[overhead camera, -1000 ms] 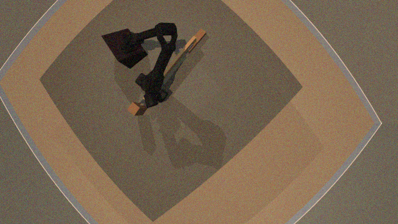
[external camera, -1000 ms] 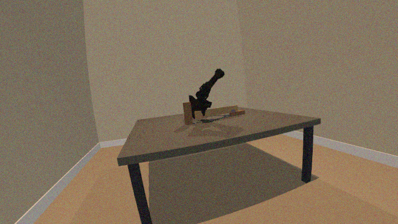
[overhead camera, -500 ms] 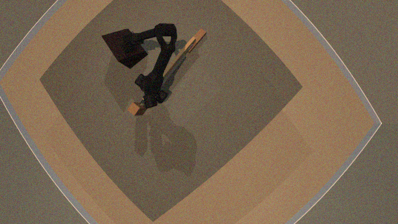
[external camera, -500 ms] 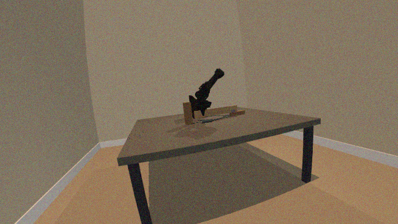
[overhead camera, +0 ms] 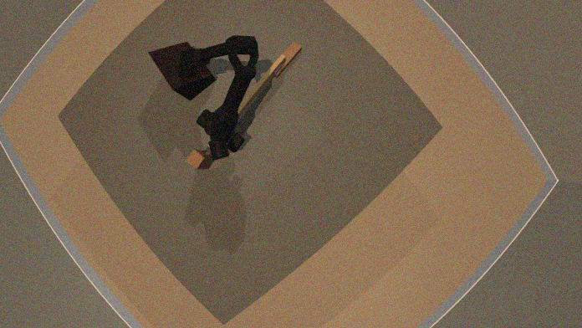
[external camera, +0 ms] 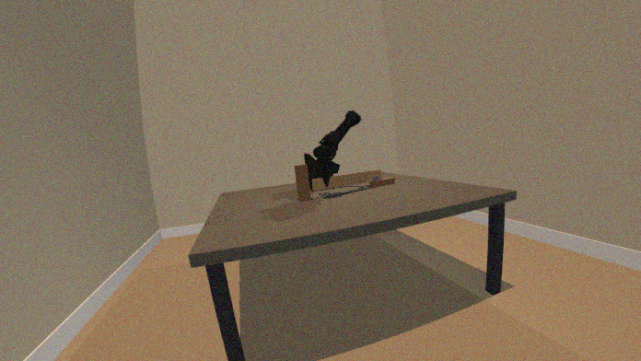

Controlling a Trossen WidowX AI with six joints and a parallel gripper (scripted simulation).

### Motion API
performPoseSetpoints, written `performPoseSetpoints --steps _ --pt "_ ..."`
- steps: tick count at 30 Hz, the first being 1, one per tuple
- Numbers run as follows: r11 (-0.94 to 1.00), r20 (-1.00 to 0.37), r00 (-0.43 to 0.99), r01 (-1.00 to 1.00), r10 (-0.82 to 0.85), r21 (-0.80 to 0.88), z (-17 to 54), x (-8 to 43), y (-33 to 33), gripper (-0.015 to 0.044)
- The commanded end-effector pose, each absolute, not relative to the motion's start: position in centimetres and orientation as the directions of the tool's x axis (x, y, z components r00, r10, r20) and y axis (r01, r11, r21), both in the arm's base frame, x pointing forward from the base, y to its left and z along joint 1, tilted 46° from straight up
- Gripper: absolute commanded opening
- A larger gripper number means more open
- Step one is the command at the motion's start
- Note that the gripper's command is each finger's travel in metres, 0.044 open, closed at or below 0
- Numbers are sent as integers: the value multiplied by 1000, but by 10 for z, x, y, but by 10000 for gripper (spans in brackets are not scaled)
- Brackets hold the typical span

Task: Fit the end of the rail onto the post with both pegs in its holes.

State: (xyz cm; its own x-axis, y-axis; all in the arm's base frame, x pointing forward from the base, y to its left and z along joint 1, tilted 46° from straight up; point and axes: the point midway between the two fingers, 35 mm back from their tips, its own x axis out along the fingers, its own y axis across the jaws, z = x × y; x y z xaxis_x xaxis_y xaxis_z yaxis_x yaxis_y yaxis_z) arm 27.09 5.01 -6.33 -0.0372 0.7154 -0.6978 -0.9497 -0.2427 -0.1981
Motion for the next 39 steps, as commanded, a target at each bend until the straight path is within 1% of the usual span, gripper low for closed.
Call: performPoseSetpoints --steps 1,39 --pt "-239 -699 -30 -950 714 -203 -65 274 47 0" --pt "-239 -700 -30 -950 714 -203 -73 277 40 0"
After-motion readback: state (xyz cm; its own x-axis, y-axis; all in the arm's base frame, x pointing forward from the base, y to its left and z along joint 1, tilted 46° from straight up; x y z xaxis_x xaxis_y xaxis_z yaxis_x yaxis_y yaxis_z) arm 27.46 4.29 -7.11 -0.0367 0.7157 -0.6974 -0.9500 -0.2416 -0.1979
